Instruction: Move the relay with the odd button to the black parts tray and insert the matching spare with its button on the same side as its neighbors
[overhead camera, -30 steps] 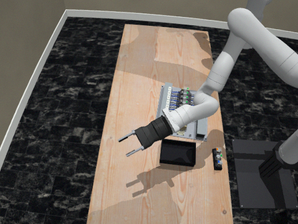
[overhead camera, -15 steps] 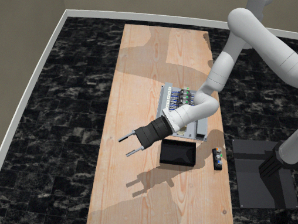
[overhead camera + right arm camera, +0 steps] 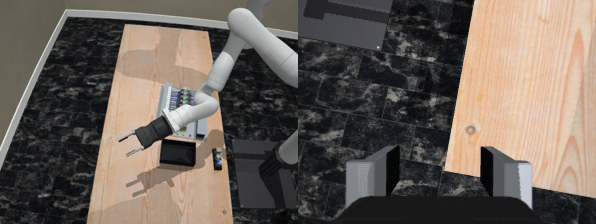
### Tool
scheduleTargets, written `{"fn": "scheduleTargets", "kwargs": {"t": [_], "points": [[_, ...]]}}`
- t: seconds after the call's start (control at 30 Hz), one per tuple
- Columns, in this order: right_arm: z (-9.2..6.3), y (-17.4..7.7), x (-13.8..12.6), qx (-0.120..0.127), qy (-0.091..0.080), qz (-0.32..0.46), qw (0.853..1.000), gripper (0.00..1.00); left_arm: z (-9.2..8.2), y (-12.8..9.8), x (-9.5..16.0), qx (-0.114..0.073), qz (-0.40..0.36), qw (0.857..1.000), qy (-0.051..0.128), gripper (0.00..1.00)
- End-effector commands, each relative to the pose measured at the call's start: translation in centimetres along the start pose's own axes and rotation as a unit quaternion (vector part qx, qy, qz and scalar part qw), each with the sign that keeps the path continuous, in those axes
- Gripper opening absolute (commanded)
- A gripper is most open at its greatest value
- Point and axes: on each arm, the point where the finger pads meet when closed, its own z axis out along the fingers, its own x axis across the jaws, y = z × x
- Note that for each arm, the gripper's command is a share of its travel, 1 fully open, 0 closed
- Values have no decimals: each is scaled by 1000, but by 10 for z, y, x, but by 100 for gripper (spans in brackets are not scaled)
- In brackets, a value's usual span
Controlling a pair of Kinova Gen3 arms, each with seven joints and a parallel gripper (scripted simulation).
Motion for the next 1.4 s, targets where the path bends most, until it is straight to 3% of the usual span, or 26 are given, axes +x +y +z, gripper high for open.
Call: {"fn": "scheduleTargets", "kwargs": {"t": [0.0, 0.57, 1.37], "points": [[-6, 2, -9, -8, 1, 8, 1000, 100, 0, -1, 1, 1, -1, 1000, 0, 100], [-27, 4, -48, -42, 0, 45, 998, 100, 0, -1, 1, 1, -1, 1000, 0, 100], [-44, 3, -80, -69, -3, 75, 995, 100, 0, -1, 1, 1, -1, 1000, 0, 100]]}}
